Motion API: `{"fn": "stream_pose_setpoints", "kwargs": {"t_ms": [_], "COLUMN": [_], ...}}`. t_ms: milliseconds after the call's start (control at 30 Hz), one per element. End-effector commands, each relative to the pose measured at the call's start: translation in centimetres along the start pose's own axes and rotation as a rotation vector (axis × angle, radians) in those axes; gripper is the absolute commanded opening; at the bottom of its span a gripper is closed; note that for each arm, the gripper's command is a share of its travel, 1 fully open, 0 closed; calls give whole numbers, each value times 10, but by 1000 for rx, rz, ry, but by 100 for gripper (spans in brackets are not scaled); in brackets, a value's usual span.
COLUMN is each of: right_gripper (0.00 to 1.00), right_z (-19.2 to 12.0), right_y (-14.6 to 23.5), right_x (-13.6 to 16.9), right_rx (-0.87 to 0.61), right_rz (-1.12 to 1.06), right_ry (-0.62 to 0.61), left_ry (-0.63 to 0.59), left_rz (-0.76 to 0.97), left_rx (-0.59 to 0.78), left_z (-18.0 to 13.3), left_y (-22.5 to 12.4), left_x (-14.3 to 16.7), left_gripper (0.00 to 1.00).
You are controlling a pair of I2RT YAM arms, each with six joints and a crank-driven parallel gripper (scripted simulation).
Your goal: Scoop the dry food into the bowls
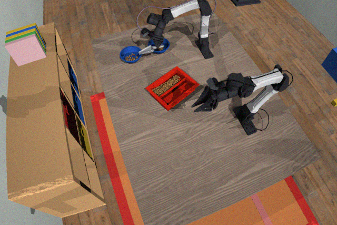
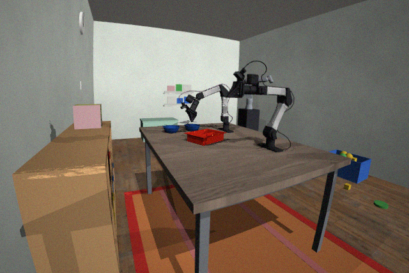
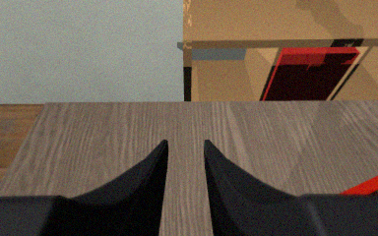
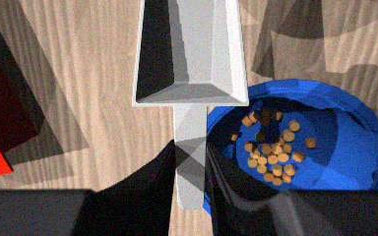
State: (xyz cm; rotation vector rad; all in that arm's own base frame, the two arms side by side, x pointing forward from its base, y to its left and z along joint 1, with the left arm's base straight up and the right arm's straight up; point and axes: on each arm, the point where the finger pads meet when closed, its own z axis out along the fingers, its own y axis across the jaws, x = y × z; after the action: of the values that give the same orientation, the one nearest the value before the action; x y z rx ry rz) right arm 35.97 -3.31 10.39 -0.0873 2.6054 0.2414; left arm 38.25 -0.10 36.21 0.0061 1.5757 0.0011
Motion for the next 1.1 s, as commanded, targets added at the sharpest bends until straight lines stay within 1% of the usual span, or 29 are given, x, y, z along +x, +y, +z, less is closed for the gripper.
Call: {"fn": "stream_pose_setpoints", "kwargs": {"t_ms": [0, 33, 167, 233, 333, 500, 567, 600, 667, 767, 800, 867, 900, 967, 1000, 1067], "right_gripper": [0, 0, 0, 0, 0, 0, 0, 0, 0, 0, 0, 0, 0, 0, 0, 0], "right_z": [-13, -17, -20, -21, -25, -30, -30, -31, -31, -32, -32, -36, -36, -37, -26, -33], "right_y": [3, 4, 30, 38, 51, 68, 68, 72, 76, 83, 84, 86, 87, 87, 80, 84], "right_x": [-2, -13, 24, 29, 52, 81, 81, 78, 94, 97, 97, 85, 89, 89, 114, 100], "right_rx": [53, 64, 69, 82, 98, 129, 129, 134, 147, 147, 144, 130, 121, 121, 132, 126], "right_rz": [22, 6, 0, -10, -17, -40, -40, -50, -59, -78, -83, -91, -99, -95, -85, -95], "right_ry": [-25, -70, 12, 1, 37, 48, 48, 21, 34, 8, 4, -24, -5, -7, 84, 31], "left_ry": [-83, -84, -84, -84, -84, -84, -84, -84, -84, -84, -84, -84, -84, -84, -84, -84], "left_rz": [-3, -3, -3, -3, -3, -3, -3, -3, -3, -3, -3, -3, -3, -3, -3, -3], "left_rx": [-1, -1, -1, -1, -1, -1, -1, -1, -1, -1, -1, -1, -1, -1, -1, -1], "left_z": [1, 1, 1, 1, 1, 1, 1, 1, 1, 1, 1, 1, 1, 1, 1, 1], "left_y": [2, 2, 2, 2, 2, 2, 2, 2, 2, 2, 2, 2, 2, 2, 2, 2], "left_x": [-33, -33, -33, -33, -33, -33, -33, -33, -33, -33, -33, -33, -33, -33, -33, -33], "left_gripper": [27, 27, 27, 27, 27, 27, 27, 27, 27, 27, 27, 27, 27, 27, 27, 27]}}
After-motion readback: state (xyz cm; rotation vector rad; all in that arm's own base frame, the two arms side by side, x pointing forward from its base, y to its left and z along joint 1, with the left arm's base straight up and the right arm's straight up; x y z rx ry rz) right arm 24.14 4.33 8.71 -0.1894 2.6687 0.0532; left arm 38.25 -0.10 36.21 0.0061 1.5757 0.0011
